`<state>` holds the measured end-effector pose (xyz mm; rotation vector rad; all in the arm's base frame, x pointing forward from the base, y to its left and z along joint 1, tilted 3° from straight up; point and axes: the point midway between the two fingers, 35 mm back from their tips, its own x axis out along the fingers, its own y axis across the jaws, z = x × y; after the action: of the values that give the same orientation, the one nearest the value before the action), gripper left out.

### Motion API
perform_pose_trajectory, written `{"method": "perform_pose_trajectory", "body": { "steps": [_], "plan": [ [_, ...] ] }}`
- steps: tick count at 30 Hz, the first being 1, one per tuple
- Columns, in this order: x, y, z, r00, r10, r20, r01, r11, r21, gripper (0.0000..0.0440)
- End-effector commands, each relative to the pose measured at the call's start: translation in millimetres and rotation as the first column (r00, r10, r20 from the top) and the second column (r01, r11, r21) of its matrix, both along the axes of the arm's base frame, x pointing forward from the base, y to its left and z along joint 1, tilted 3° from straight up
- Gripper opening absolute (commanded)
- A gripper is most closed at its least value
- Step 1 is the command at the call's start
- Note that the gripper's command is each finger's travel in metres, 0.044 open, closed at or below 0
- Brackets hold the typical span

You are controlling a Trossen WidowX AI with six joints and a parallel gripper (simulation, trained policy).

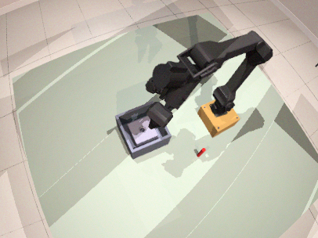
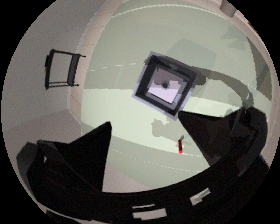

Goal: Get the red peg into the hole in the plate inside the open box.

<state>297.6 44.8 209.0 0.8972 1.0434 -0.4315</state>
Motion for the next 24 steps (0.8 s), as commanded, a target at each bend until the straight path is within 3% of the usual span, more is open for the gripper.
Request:
{"method": "perform_pose_trajectory", "body": {
  "steps": [1, 13, 24],
  "plan": [
    [-29, 15, -19, 0.992, -0.04, -0.116, 0.04, 0.999, -0.002, 0.044],
    [-102, 45, -65, 0.921, -0.138, -0.364, 0.117, 0.99, -0.079, 0.044],
    [-138, 60, -111, 0.864, -0.201, -0.461, 0.138, 0.976, -0.167, 0.044]
  ]
}}
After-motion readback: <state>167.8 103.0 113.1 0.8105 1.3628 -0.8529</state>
